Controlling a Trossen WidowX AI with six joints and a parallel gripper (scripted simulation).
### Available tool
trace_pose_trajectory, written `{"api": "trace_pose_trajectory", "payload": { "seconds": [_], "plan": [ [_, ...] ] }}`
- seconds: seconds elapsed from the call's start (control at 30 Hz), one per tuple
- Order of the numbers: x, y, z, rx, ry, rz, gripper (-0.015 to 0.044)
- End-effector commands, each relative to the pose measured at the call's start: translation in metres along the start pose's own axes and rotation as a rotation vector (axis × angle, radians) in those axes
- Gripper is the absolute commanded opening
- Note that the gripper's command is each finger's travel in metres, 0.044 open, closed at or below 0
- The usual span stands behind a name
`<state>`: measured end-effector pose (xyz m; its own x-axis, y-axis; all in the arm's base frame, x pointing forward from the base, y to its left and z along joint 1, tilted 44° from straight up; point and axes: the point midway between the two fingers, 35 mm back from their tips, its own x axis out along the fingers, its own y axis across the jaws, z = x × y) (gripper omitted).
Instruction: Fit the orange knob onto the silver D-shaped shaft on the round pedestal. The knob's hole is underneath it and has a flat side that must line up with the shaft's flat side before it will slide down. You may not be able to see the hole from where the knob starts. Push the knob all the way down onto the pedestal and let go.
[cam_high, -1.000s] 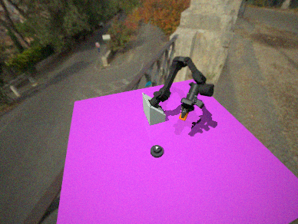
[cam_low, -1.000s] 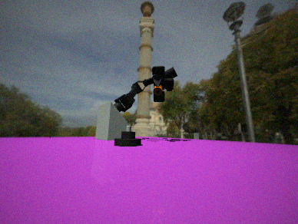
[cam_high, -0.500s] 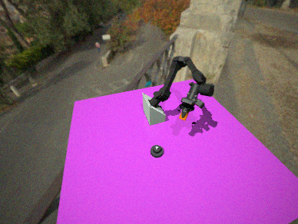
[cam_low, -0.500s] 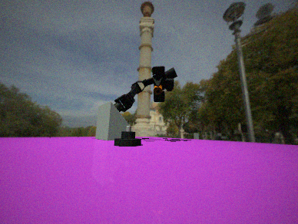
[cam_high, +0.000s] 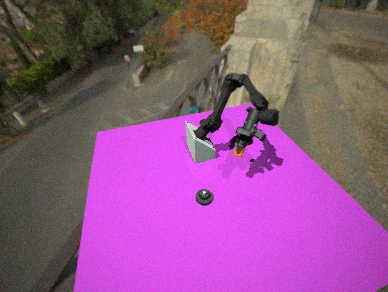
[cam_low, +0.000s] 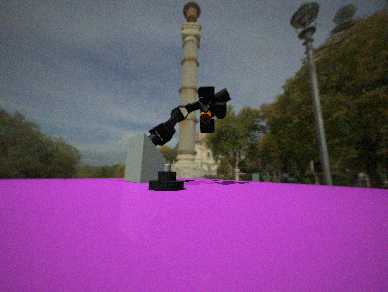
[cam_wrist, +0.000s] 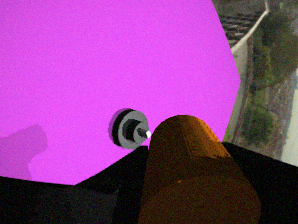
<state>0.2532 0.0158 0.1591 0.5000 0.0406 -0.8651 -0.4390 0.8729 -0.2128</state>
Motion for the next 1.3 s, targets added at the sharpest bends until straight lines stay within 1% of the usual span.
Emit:
{"api": "trace_pose_trajectory", "payload": {
  "seconds": [0.0,0.1,0.23,0.93,1.27],
  "plan": [
    [0.0,-0.001,0.0,-0.003,0.001,-0.003,0.0],
    [-0.002,-0.003,0.002,0.004,-0.005,-0.022,0.0],
    [0.001,-0.001,0.002,0.005,-0.006,0.019,0.0],
    [0.041,0.024,0.002,0.002,-0.007,0.486,0.0],
    [0.057,0.034,0.002,0.0,-0.007,0.665,0.0]
  ]
}}
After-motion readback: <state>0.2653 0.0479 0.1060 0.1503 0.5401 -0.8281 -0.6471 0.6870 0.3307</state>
